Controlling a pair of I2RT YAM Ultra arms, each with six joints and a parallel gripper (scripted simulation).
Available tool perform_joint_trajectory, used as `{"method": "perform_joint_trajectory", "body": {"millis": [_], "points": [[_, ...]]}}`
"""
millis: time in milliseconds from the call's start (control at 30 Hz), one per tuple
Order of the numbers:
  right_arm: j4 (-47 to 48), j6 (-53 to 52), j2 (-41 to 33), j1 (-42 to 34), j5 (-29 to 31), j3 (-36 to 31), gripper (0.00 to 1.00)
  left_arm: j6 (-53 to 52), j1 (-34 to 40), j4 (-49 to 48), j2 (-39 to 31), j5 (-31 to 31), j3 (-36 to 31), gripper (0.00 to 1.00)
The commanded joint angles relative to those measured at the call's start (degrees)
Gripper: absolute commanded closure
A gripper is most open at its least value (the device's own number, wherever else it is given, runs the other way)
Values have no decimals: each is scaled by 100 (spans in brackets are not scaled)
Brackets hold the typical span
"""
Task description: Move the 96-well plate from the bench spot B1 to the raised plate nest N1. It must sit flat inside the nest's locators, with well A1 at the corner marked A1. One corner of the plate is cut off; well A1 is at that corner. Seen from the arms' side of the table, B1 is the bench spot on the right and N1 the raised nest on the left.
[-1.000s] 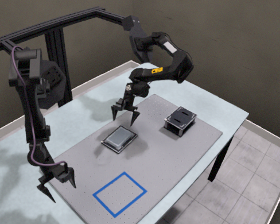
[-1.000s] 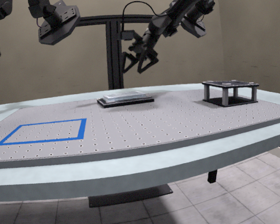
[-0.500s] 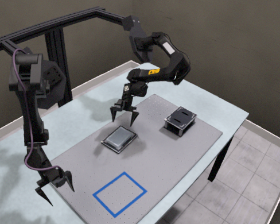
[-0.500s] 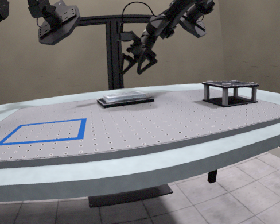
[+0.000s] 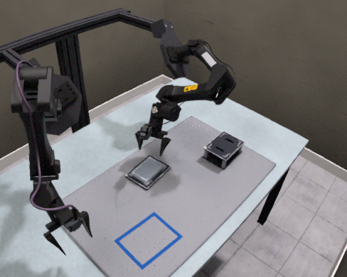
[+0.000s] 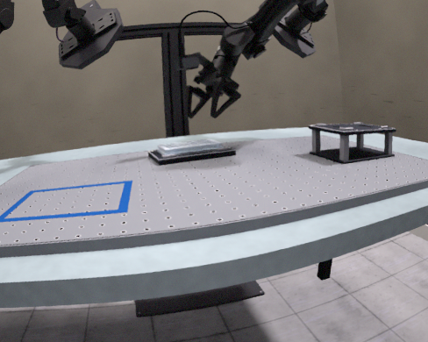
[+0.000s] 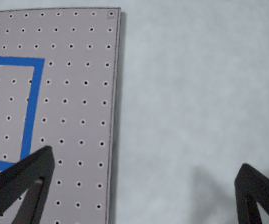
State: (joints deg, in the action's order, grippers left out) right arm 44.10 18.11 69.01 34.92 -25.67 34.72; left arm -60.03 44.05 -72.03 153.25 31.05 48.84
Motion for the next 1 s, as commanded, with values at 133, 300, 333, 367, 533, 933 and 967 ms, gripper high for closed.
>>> {"method": "perform_joint_trajectory", "body": {"millis": [133, 300, 333, 367, 533, 933, 967], "points": [[177, -57, -52, 25, -122, 104, 0, 98, 519, 2276, -394, 1327, 695, 0], [177, -57, -52, 25, -122, 104, 0, 409, 687, 3799, -390, 1948, 1422, 0], [177, -57, -52, 25, -122, 104, 0, 480, 716, 4091, -377, 2052, 1595, 0], [177, -57, -52, 25, -122, 104, 0, 548, 739, 4370, -305, 2146, 1765, 0], [177, -57, -52, 25, -122, 104, 0, 957, 829, 5728, -121, 2523, 2629, 0], [177, -57, -52, 25, -122, 104, 0, 1723, 877, 7403, 297, 2708, 4036, 0], [177, -57, -52, 25, -122, 104, 0, 1759, 878, 7459, 311, 2657, 4080, 0]]}}
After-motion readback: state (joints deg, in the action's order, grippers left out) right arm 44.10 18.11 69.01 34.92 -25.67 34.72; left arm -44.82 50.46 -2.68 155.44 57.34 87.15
